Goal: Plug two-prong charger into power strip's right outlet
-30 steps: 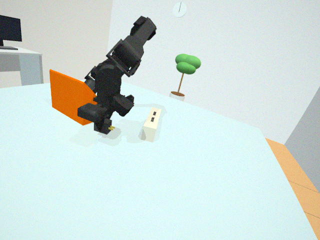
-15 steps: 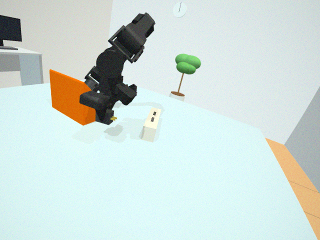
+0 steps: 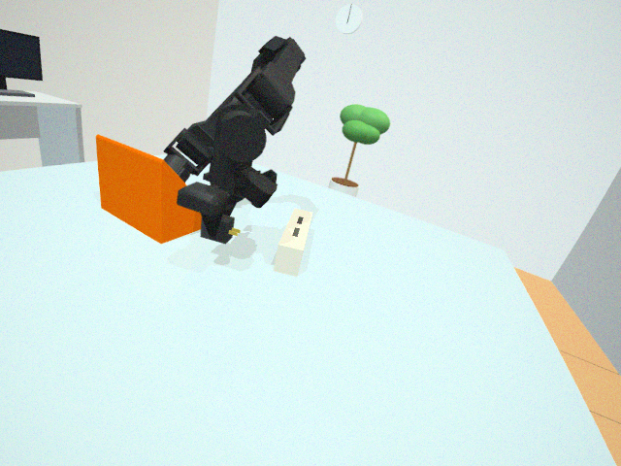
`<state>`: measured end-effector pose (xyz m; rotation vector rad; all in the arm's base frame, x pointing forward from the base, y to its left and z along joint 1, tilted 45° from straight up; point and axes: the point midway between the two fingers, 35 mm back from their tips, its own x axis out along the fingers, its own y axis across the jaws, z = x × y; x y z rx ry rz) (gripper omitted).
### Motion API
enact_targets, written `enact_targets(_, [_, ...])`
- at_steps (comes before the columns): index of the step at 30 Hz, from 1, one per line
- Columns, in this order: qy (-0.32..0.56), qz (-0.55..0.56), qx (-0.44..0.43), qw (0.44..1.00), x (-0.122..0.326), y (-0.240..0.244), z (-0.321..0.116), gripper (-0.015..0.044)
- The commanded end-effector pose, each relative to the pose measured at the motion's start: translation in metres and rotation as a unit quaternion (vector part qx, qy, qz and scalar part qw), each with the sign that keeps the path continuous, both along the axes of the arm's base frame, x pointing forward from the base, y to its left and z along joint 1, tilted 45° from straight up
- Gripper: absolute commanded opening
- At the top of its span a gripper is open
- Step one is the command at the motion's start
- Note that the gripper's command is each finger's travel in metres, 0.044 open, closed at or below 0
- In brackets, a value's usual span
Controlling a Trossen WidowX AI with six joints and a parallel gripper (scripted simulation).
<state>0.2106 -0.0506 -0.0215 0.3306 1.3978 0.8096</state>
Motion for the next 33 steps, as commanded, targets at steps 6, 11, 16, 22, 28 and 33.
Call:
enact_targets(6, [-0.005, 0.003, 0.001, 1.0, -0.001, 0.022, 0.008, 0.0])
enact_targets(11, [-0.007, 0.006, 0.001, 1.0, -0.003, 0.033, 0.012, 0.0])
enact_targets(16, [-0.01, 0.009, 0.003, 1.0, -0.005, 0.044, 0.015, 0.0])
enact_targets(22, [-0.013, 0.013, 0.005, 1.0, -0.008, 0.057, 0.019, 0.0])
enact_targets(28, [-0.015, 0.014, 0.006, 1.0, -0.007, 0.063, 0.021, 0.0])
enact_targets(33, [-0.015, 0.014, 0.005, 1.0, 0.001, 0.065, 0.024, 0.0])
